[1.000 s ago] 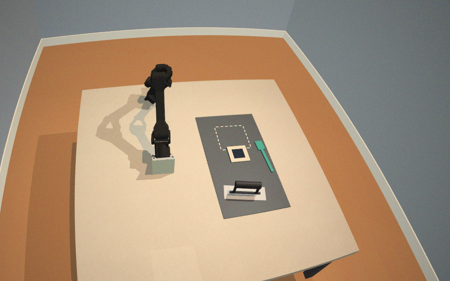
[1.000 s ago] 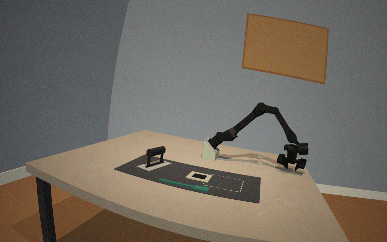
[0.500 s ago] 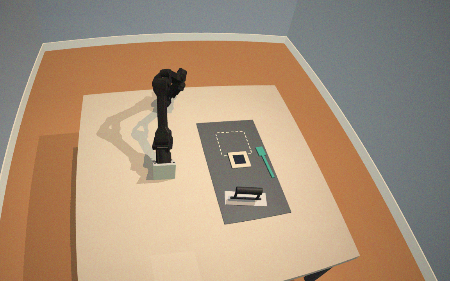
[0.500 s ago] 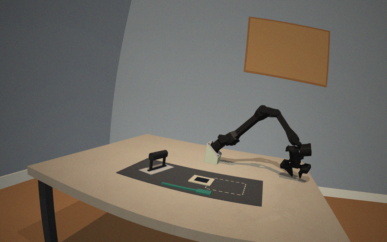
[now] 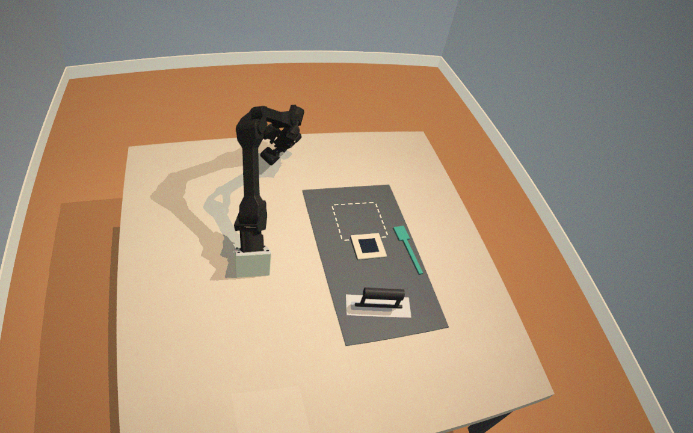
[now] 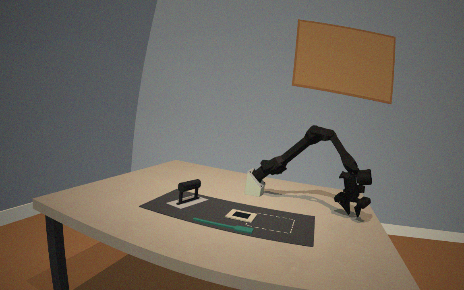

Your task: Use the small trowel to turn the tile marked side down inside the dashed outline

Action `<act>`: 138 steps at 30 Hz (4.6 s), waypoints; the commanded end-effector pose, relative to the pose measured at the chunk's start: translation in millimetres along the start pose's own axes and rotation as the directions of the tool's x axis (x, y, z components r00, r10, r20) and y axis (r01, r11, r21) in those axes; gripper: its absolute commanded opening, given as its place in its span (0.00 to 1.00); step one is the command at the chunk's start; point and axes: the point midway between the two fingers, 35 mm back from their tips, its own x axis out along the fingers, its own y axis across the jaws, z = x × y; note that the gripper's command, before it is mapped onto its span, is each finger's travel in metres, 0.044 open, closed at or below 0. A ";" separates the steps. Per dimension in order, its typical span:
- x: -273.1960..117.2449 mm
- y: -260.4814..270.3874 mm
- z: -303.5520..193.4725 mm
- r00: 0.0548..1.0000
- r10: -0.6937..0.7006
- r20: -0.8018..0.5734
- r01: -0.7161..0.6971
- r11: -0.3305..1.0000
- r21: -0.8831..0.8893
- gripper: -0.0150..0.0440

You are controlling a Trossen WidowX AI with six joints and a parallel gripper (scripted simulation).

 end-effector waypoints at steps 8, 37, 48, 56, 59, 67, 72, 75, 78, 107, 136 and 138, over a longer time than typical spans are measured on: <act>-38.4 -35.2 -93.4 0.975 -0.093 -0.201 0.140 0.962 0.236 0.71; -185.5 0.9 -371.3 0.830 0.050 -0.556 0.491 0.409 0.769 0.71; -255.0 64.8 -447.6 0.807 0.135 -0.574 0.571 0.065 0.818 0.71; -302.0 124.6 -487.7 0.815 0.177 -0.553 0.579 -0.202 0.790 0.71; -318.1 149.1 -499.3 0.821 0.186 -0.539 0.570 -0.300 0.765 0.71; -355.6 218.7 -521.2 0.848 0.187 -0.496 0.510 -0.544 0.667 0.71; -374.3 264.0 -528.5 0.869 0.171 -0.464 0.446 -0.677 0.586 0.71; -383.5 291.5 -530.7 0.882 0.154 -0.445 0.399 -0.748 0.531 0.71; -390.7 317.1 -531.3 0.894 0.134 -0.428 0.349 -0.806 0.477 0.71; -361.4 326.9 -548.1 0.897 0.127 -0.423 0.336 -0.819 0.466 0.71; -353.4 328.0 -551.7 0.897 0.127 -0.423 0.335 -0.819 0.466 0.47; -353.4 328.0 -551.7 0.897 0.127 -0.423 0.335 -0.819 0.466 0.47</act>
